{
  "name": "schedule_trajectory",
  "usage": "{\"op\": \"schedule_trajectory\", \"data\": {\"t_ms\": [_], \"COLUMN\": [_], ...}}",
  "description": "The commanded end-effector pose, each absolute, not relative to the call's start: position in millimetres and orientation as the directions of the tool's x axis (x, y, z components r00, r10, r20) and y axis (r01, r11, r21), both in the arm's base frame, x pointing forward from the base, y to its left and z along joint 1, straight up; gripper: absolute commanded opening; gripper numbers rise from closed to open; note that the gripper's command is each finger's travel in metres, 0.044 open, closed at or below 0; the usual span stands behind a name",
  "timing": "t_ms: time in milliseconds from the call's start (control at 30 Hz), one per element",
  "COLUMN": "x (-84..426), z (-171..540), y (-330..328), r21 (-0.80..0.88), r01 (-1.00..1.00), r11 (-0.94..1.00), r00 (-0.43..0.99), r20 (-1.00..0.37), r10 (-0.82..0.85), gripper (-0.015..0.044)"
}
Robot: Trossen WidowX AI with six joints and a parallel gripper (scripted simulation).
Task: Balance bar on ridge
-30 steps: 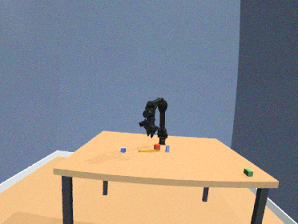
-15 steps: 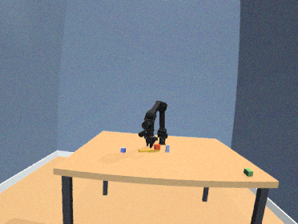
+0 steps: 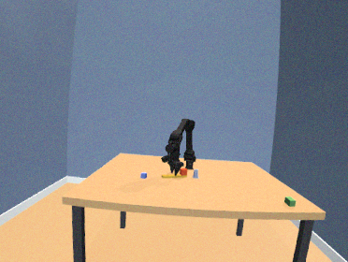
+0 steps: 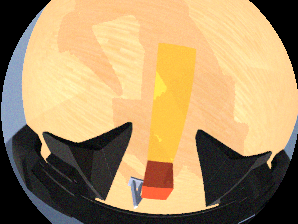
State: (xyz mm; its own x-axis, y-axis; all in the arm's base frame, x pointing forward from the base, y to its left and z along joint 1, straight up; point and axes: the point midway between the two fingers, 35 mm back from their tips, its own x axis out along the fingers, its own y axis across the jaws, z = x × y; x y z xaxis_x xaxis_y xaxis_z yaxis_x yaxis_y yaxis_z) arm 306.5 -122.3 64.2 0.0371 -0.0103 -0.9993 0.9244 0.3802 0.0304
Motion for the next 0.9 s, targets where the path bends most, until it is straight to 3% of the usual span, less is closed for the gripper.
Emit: {"op": "schedule_trajectory", "data": {"t_ms": [0,667,867], "x": [305.2,305.2,305.3], "z": [54.5,48.8,49.5], "y": [-122.6,-122.6,-121.9], "r21": [0.021,0.021,0.024], "r01": [0.927,0.927,0.925], "r11": [0.374,0.374,0.380], "r00": [0.027,0.027,0.029], "r20": [-1.000,-1.000,-1.000], "r10": [-0.011,-0.011,-0.007], "gripper": [0.0315,0.0315,0.0157]}}
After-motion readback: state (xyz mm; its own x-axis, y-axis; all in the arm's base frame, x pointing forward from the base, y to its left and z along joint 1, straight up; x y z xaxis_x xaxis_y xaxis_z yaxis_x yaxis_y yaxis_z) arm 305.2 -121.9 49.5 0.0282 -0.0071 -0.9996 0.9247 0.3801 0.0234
